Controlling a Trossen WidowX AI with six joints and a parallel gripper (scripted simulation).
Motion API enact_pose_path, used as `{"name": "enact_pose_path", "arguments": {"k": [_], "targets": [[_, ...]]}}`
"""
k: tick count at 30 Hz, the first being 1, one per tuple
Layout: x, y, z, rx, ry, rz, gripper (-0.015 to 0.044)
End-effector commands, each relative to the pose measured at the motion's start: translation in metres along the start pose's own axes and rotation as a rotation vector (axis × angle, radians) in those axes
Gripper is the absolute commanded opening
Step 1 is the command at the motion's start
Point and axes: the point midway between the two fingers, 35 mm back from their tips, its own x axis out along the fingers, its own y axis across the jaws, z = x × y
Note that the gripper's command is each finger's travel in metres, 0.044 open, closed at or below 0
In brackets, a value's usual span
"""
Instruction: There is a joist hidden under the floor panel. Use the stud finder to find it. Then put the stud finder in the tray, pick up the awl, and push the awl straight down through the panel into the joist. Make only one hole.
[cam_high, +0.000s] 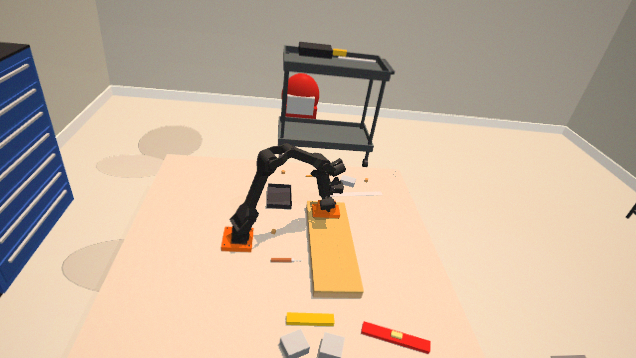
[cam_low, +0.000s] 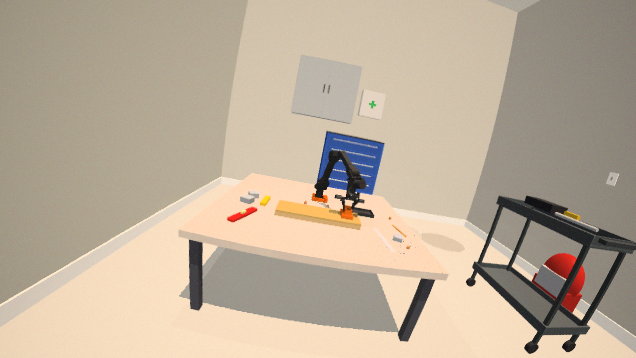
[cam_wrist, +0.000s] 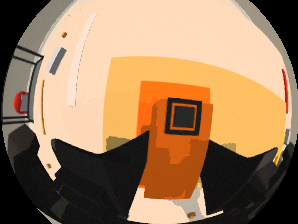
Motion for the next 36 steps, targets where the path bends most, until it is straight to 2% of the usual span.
{"name": "enact_pose_path", "arguments": {"k": [1,17,36], "targets": [[0.0,0.018,0.0,-0.002,0.002,0.01,0.0],[0.0,0.021,0.0,-0.001,0.002,0.01,0.0],[0.001,-0.043,0.0,-0.003,0.001,0.004,0.0]]}}
